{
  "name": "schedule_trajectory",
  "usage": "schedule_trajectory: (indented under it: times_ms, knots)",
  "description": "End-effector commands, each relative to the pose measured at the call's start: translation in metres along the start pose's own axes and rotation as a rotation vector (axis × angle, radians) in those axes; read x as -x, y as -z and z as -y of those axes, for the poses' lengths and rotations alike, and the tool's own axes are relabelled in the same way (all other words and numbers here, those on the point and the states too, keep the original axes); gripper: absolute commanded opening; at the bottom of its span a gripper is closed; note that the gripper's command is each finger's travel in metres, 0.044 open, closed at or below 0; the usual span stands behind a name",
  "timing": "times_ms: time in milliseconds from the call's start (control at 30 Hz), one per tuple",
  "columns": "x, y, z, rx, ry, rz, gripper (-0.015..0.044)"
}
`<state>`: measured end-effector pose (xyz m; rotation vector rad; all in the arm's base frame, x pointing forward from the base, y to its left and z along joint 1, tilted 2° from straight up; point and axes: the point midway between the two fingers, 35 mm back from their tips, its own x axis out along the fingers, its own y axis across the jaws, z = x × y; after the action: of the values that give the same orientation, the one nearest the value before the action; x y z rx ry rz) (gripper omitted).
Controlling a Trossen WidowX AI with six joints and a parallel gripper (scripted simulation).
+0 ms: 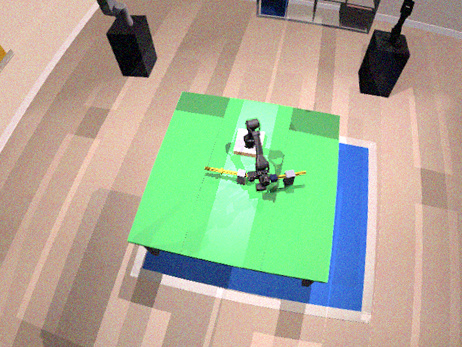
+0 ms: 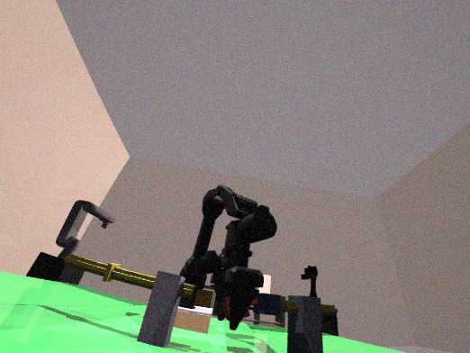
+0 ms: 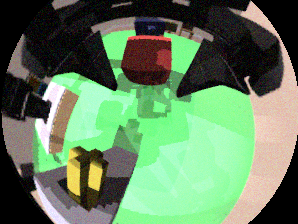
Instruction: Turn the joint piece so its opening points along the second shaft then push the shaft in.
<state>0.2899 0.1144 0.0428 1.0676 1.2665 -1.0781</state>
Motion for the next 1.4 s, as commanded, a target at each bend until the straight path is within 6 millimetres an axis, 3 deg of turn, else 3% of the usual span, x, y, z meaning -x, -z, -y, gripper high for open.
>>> schedule_trajectory:
  times_ms: [0,167,533,1367]
  knots:
    - [0.007,-0.001,0.0,0.002,-0.006,-0.111,0.044]
    - [0.019,-0.002,-0.001,0.007,-0.035,-0.252,0.044]
    - [0.021,-0.003,-0.001,0.026,-0.032,-0.243,0.044]
    - [0.113,0.006,-0.006,0.86,-0.057,-0.075,0.044]
